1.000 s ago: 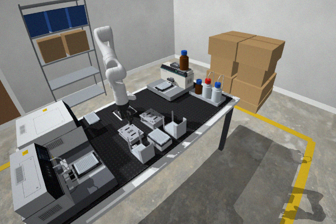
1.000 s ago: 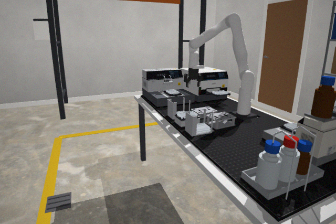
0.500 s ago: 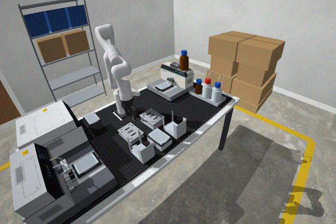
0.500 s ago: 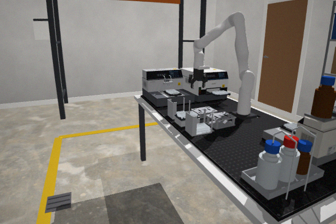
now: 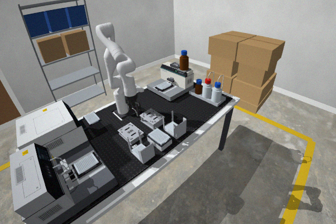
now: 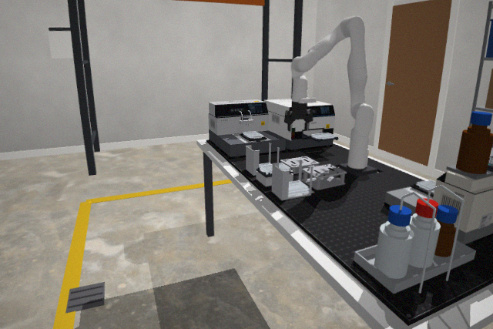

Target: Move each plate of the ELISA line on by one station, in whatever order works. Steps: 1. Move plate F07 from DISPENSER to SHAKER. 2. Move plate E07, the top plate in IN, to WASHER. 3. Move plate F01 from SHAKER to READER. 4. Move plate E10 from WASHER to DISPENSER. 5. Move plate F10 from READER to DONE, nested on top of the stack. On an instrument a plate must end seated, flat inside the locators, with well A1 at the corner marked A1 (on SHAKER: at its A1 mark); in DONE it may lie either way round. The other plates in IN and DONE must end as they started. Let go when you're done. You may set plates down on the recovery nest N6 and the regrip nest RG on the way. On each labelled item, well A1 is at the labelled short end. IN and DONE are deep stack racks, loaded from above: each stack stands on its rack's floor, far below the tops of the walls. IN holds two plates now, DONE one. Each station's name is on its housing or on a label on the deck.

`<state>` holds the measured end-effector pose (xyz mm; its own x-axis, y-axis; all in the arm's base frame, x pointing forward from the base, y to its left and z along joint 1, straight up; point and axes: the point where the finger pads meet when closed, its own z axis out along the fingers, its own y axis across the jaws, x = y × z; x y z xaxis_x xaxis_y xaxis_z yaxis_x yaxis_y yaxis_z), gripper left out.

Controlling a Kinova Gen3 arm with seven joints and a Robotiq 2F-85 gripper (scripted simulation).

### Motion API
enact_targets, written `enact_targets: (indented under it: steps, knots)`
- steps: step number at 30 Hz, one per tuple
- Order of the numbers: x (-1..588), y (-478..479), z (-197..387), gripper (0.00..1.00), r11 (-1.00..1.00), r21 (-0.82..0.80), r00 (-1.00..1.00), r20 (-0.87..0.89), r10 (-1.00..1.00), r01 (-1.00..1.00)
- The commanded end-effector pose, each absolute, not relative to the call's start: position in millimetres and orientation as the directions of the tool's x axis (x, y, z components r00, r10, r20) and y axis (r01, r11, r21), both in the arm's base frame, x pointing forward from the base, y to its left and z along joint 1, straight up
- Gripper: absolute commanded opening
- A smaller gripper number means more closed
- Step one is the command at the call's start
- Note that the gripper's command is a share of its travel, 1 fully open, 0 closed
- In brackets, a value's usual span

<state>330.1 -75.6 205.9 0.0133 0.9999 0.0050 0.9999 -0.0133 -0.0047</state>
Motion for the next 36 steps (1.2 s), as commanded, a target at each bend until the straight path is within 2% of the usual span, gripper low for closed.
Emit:
enact_targets:
  steps: [1,23,36]
  knots:
    - [328.0,-69.6,206.5,1.00,-0.014,-0.003,0.014,0.004,1.000,1.000]
    - [301.7,-9.5,206.8,1.00,-0.014,-0.003,0.014,0.004,1.000,1.000]
    - [301.2,-8.2,206.8,1.00,-0.014,-0.003,0.014,0.004,1.000,1.000]
